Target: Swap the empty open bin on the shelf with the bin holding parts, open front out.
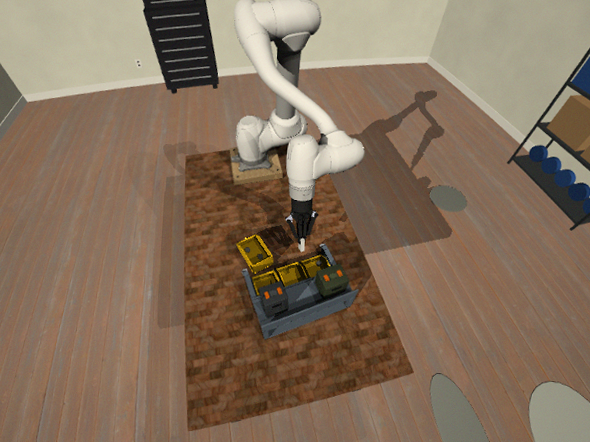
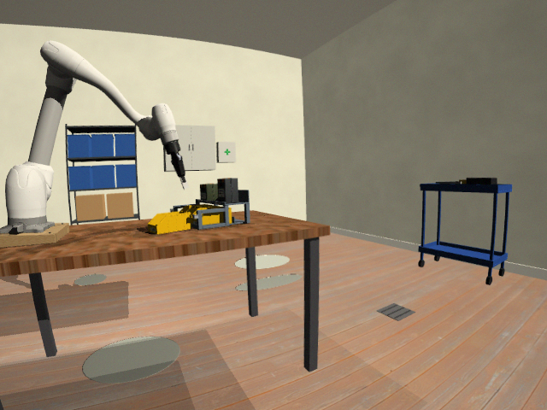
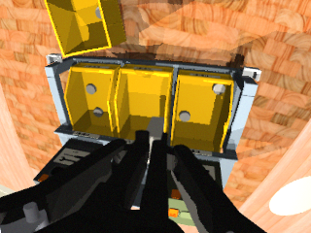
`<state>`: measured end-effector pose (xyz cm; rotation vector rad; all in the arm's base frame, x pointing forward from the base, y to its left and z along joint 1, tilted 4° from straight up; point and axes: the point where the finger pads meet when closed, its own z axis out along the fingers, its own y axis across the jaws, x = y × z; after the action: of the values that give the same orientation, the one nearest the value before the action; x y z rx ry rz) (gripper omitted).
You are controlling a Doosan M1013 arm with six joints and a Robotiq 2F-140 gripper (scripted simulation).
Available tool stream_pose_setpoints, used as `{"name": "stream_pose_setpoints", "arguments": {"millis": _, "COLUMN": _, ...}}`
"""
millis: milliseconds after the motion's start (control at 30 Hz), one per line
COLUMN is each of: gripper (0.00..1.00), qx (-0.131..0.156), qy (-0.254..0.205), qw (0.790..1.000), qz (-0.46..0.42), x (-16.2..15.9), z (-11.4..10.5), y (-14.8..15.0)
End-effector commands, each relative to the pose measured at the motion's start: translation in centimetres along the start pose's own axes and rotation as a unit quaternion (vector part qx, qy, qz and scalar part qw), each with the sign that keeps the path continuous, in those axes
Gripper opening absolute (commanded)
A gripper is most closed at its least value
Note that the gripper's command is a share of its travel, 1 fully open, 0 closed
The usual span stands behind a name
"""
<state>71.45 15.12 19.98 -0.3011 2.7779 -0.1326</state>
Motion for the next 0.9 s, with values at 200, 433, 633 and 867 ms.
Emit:
{"name": "stream_pose_setpoints", "arguments": {"millis": 200, "gripper": 0.10, "qx": -0.027, "qy": 0.090, "qw": 0.996, "qz": 0.001, "x": -0.32, "z": -0.06, "y": -0.18}}
{"name": "stream_pose_setpoints", "arguments": {"millis": 433, "gripper": 0.10, "qx": -0.036, "qy": 0.124, "qw": 0.992, "qz": 0.001, "x": -0.33, "z": -0.06, "y": -0.18}}
{"name": "stream_pose_setpoints", "arguments": {"millis": 633, "gripper": 0.10, "qx": -0.040, "qy": 0.140, "qw": 0.989, "qz": 0.001, "x": -0.33, "z": -0.06, "y": -0.19}}
{"name": "stream_pose_setpoints", "arguments": {"millis": 867, "gripper": 0.10, "qx": -0.041, "qy": 0.140, "qw": 0.989, "qz": -0.001, "x": 0.00, "z": -0.09, "y": -0.56}}
